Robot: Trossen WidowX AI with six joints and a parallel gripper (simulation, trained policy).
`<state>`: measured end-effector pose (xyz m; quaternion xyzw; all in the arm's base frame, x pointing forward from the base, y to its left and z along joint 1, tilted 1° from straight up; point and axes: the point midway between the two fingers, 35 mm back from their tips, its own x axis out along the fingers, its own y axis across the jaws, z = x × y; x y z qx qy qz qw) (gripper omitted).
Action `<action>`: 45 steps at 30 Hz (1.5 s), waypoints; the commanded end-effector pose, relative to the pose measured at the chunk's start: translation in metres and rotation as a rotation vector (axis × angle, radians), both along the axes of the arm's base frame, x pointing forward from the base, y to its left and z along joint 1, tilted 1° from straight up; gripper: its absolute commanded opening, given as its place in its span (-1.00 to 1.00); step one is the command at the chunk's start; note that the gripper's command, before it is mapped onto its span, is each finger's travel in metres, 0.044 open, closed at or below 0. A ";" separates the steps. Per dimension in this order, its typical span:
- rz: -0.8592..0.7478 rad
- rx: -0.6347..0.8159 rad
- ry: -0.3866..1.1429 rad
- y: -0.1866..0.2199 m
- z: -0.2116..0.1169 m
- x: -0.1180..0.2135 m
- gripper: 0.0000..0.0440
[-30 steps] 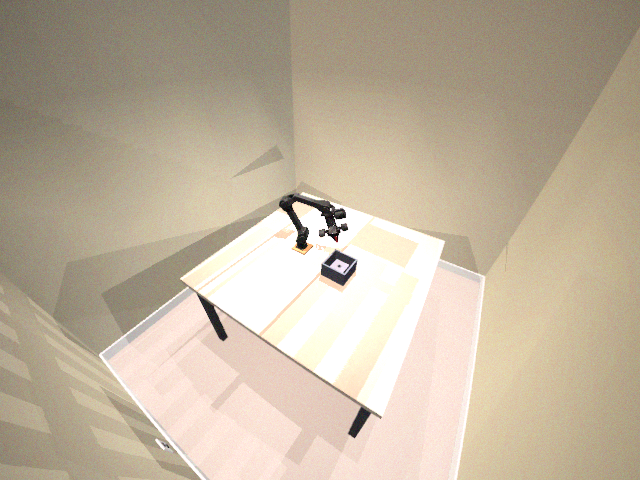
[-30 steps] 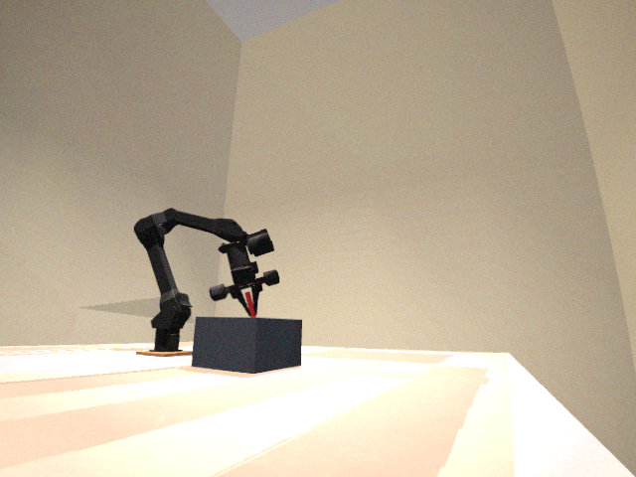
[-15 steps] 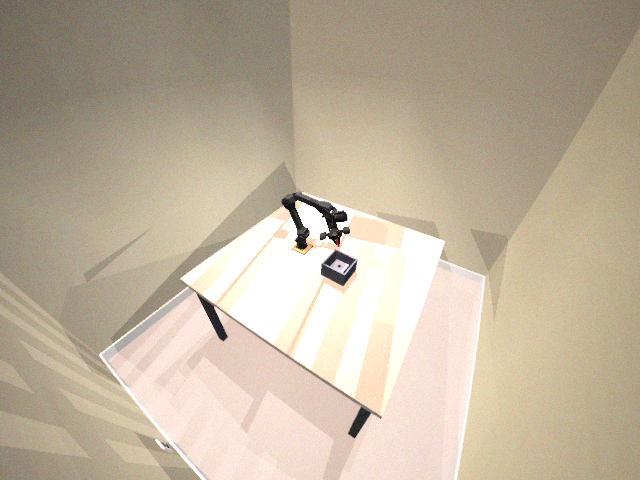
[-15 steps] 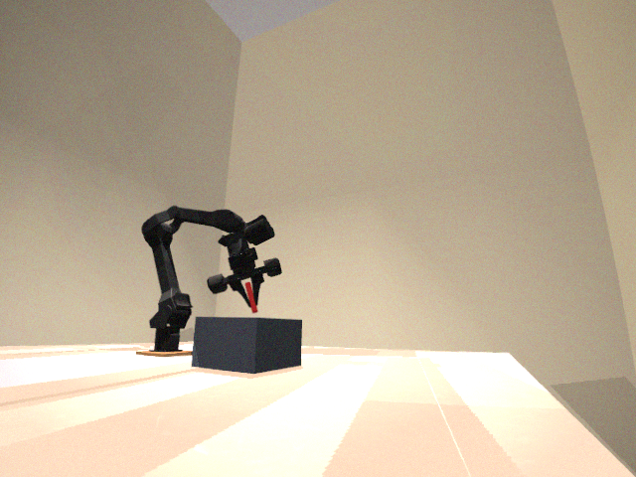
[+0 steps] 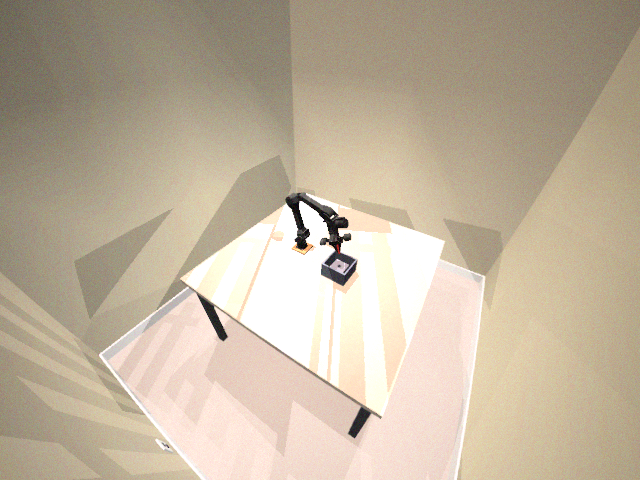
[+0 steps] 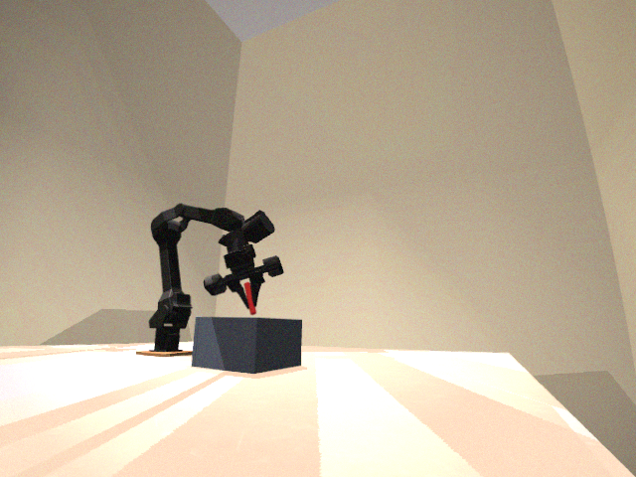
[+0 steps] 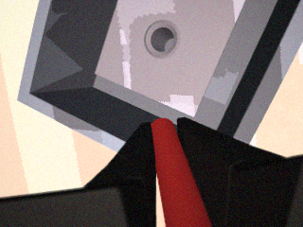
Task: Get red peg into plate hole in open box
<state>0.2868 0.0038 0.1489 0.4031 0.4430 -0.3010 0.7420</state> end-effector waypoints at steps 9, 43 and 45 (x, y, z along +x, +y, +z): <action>-0.061 -0.009 0.015 -0.031 -0.016 0.024 -0.97; 0.004 -0.034 0.203 -0.059 -0.055 0.058 -0.27; 0.012 -0.034 0.203 -0.061 -0.053 0.063 -0.30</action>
